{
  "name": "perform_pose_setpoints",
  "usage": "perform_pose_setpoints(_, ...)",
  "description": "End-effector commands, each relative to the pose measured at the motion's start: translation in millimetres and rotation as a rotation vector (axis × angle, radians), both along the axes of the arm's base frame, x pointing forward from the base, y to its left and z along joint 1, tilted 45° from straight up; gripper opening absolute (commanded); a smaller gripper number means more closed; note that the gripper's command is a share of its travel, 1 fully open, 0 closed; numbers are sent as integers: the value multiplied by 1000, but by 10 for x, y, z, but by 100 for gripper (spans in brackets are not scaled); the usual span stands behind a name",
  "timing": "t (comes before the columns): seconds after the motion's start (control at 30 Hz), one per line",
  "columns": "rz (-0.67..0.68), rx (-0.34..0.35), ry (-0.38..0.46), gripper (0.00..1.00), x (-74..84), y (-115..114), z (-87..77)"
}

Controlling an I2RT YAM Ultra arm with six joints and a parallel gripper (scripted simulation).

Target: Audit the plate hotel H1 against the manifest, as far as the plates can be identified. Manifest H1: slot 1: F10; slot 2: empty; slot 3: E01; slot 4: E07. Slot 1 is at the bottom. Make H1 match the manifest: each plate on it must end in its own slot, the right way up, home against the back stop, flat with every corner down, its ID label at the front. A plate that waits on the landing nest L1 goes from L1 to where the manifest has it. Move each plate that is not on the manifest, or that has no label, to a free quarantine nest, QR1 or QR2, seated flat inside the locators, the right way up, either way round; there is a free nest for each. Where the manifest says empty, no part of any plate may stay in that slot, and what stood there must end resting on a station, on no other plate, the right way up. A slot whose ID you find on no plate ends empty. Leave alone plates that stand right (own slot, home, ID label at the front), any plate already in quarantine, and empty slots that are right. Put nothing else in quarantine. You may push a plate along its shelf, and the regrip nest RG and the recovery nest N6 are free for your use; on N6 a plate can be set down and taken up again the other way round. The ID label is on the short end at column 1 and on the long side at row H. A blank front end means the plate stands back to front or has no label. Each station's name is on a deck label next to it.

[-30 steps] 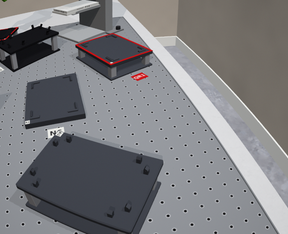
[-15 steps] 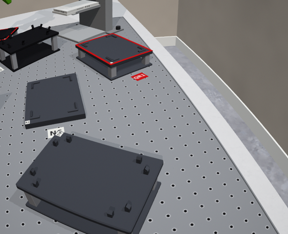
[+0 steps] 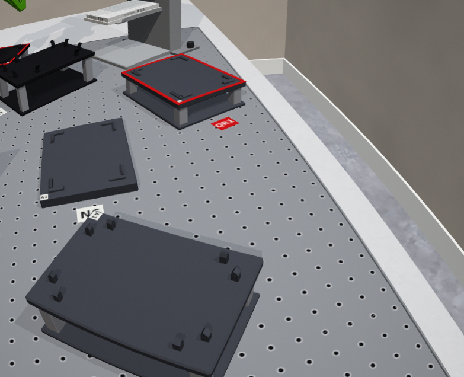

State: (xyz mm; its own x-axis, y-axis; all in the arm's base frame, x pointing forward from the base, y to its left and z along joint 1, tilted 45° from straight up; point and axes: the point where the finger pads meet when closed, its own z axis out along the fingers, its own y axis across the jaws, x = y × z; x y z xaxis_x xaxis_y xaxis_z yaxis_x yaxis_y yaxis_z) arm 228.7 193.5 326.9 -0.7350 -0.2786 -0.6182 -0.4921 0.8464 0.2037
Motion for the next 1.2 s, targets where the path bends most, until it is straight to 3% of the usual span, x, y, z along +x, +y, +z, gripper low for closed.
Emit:
perform_pose_setpoints(0.0, -51, -28, 7, 0, 20, -86, 6)
perform_pose_setpoints(0.3, -57, -34, 11, 0, 95, -284, -207)
perform_pose_setpoints(0.5, -129, -93, 64, 0, 111, -380, -301)
perform_pose_setpoints(0.77, -133, -98, 68, 0, 145, -566, -488)
perform_pose_setpoints(0.9, -203, -153, 128, 0, 145, -664, -582)
perform_pose_setpoints(1.17, -207, -157, 131, 0, 146, -808, -720)
